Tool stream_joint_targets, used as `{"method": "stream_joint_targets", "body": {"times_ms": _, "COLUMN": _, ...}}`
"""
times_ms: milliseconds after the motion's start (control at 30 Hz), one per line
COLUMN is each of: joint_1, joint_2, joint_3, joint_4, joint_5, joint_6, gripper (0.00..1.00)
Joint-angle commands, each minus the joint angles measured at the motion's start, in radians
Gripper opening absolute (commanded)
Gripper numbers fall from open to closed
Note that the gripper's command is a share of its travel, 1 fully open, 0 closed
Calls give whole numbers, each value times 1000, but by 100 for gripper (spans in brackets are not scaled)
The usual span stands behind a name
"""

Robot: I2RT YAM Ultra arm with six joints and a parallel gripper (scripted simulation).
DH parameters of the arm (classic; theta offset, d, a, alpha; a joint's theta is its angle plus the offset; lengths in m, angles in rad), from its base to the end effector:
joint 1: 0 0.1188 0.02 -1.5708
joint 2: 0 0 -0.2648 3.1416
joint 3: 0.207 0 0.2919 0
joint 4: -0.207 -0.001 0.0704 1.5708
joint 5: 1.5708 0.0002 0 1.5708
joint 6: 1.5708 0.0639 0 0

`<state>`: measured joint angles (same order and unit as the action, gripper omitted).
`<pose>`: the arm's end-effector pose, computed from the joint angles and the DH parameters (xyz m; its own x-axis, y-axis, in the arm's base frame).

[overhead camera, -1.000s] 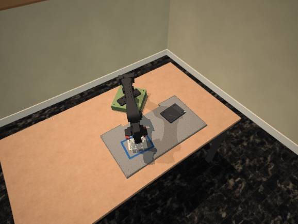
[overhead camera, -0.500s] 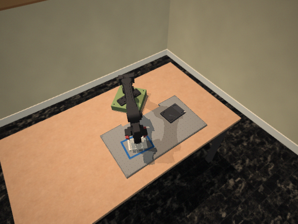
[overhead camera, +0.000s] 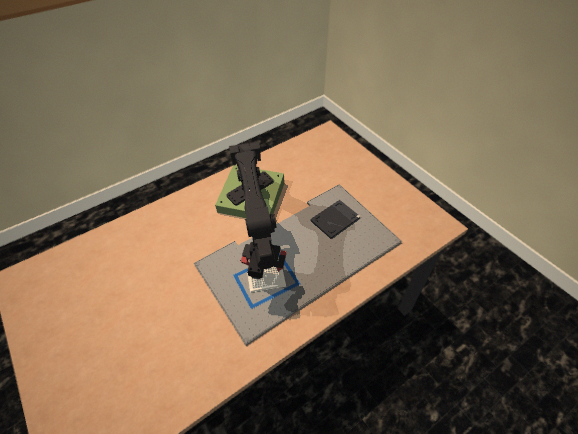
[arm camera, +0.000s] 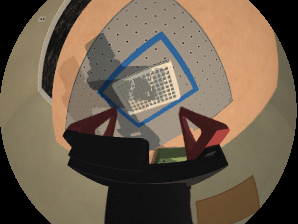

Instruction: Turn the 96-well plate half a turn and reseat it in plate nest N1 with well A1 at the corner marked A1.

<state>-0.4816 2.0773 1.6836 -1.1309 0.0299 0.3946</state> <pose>0.3907 -0.2052 0.1620 -0.6388 0.7675 -0.0541 0.7689 0.6393 -0.0098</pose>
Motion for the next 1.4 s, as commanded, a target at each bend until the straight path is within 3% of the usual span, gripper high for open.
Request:
{"method": "stream_joint_targets", "body": {"times_ms": 0, "joint_1": 1, "joint_2": -18, "joint_3": 8, "joint_4": 0, "joint_5": -1, "joint_6": 152, "gripper": 100}}
{"method": "stream_joint_targets", "body": {"times_ms": 900, "joint_1": 1, "joint_2": -18, "joint_3": 8, "joint_4": 0, "joint_5": -1, "joint_6": 985, "gripper": 100}}
{"method": "stream_joint_targets", "body": {"times_ms": 967, "joint_1": 1, "joint_2": -18, "joint_3": 8, "joint_4": 0, "joint_5": -1, "joint_6": 985, "gripper": 100}}
{"method": "stream_joint_targets", "body": {"times_ms": 1167, "joint_1": 1, "joint_2": -18, "joint_3": 8, "joint_4": 0, "joint_5": -1, "joint_6": 1185, "gripper": 100}}
{"method": "stream_joint_targets", "body": {"times_ms": 1367, "joint_1": 1, "joint_2": -18, "joint_3": 8, "joint_4": -1, "joint_5": -1, "joint_6": 1189, "gripper": 100}}
